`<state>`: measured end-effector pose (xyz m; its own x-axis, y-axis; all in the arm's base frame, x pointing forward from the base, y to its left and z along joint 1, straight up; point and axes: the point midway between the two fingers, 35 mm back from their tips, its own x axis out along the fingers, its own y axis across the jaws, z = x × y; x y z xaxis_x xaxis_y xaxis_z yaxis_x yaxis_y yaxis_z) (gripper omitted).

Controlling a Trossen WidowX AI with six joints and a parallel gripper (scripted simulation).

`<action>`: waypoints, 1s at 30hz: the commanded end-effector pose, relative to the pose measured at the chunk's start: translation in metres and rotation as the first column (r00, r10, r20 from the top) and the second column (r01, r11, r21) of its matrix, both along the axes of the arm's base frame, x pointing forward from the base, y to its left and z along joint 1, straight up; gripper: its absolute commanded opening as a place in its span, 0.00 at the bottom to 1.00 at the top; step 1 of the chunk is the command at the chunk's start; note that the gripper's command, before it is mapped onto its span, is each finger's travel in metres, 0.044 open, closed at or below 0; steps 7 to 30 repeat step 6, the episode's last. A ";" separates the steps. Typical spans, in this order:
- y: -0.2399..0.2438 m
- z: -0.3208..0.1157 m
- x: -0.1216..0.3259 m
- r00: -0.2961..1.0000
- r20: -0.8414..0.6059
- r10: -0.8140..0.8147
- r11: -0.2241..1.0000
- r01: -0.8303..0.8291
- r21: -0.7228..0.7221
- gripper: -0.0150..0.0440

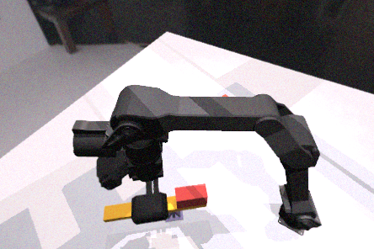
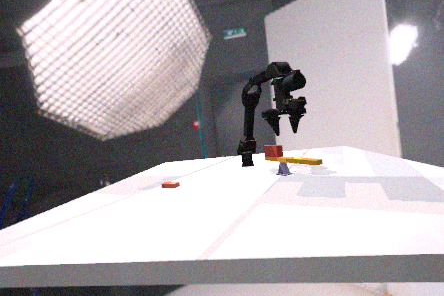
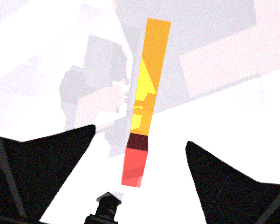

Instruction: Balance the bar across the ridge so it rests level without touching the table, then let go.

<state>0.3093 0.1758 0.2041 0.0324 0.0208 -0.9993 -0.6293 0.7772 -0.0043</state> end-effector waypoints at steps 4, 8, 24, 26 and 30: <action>0.000 0.000 0.000 1.000 -0.002 0.000 1.000 0.000 0.000 1.00; 0.000 0.000 0.000 1.000 -0.002 0.000 1.000 0.000 0.000 1.00; 0.000 0.000 0.000 1.000 -0.002 0.000 1.000 0.000 0.000 1.00; 0.000 0.000 0.000 1.000 -0.002 0.000 1.000 0.000 0.000 1.00; 0.000 0.000 0.000 1.000 -0.002 0.000 1.000 0.000 0.000 1.00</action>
